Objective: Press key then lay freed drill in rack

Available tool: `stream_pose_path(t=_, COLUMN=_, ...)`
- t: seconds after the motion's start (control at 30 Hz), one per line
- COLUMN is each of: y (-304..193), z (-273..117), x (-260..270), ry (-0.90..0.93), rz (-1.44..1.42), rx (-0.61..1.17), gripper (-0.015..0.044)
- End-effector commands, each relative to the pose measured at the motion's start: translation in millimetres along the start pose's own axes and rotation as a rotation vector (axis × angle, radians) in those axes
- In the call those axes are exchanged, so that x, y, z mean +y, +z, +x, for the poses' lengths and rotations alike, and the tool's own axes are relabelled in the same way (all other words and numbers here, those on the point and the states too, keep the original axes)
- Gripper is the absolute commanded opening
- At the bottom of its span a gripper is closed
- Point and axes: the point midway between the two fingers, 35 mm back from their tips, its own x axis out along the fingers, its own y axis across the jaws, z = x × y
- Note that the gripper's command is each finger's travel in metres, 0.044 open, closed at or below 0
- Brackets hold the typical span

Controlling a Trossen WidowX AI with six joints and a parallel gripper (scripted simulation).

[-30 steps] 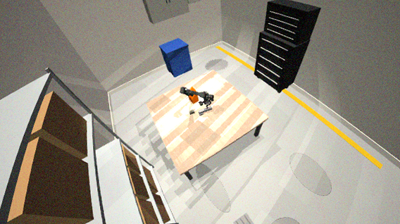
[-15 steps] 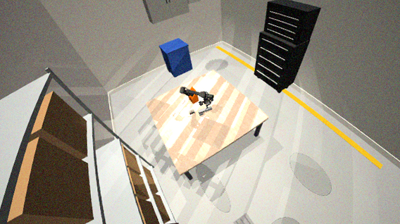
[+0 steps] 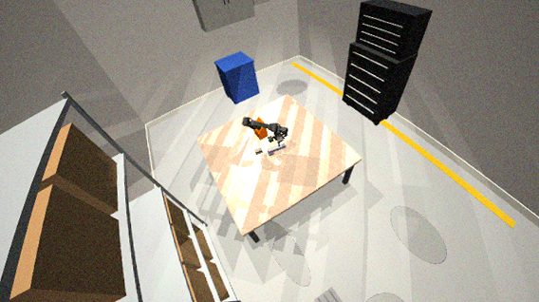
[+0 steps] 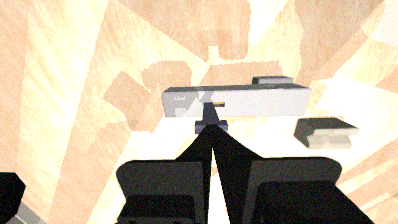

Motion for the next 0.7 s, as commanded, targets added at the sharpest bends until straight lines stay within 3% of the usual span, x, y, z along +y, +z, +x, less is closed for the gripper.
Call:
stream_pose_path(t=0.0, y=0.8, z=5.3, x=-0.4, ry=-0.007, rz=-0.002, rx=0.005, gripper=0.0)
stream_pose_path(t=0.67, y=2.7, z=13.3, x=-1.0, ry=-0.008, rz=-0.002, rx=0.004, gripper=0.0)
